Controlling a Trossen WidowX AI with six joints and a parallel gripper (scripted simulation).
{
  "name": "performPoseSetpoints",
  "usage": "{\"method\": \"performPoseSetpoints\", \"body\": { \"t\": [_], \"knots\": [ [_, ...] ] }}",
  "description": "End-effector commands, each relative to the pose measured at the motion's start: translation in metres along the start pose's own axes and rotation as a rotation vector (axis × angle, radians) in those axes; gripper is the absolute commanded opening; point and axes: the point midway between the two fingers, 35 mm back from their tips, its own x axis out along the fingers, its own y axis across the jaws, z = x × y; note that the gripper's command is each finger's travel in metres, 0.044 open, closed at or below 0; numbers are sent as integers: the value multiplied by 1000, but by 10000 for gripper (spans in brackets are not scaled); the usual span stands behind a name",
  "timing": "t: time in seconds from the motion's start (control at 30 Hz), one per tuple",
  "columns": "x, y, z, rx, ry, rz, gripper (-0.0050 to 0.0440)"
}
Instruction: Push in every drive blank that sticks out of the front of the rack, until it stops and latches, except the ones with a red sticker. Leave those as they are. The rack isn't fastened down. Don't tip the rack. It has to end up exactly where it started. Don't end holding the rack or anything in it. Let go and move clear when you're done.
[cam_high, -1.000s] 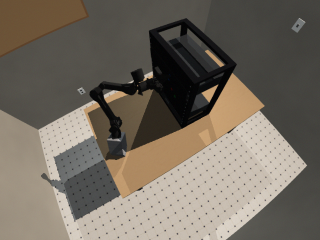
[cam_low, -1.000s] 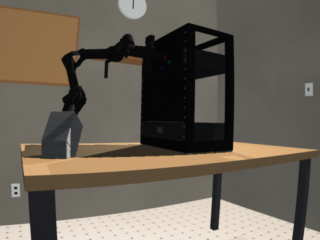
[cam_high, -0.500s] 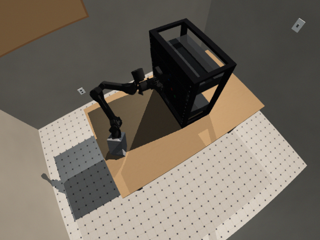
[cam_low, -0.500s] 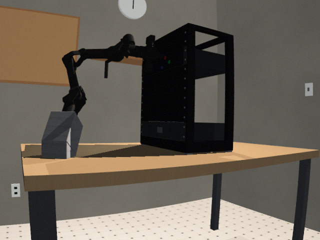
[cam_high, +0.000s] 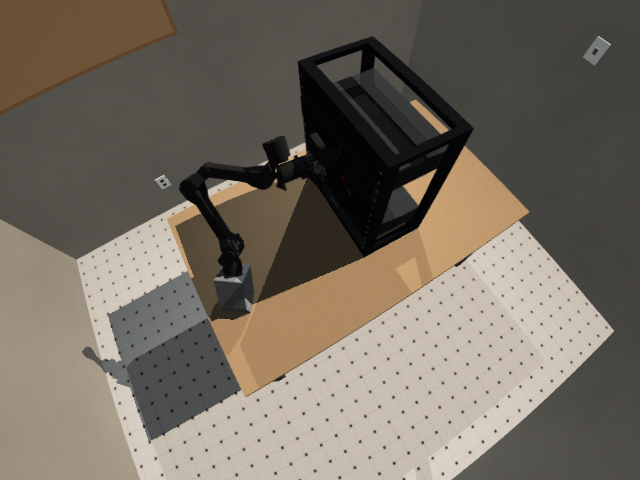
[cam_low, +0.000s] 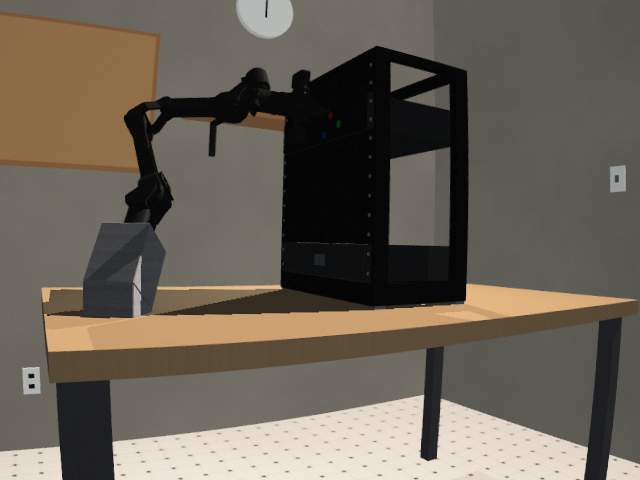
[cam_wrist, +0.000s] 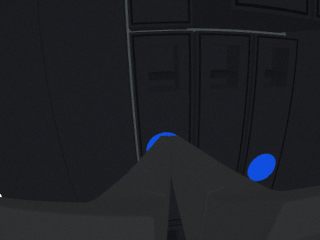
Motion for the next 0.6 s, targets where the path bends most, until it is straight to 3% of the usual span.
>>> {"method": "performPoseSetpoints", "body": {
  "t": [0.0,0.37,0.57],
  "knots": [
    [4,18,-17,-33,38,43,0],
    [1,18,-17,-33,38,43,0],
    [-25,18,-17,-33,38,43,0]
  ]
}}
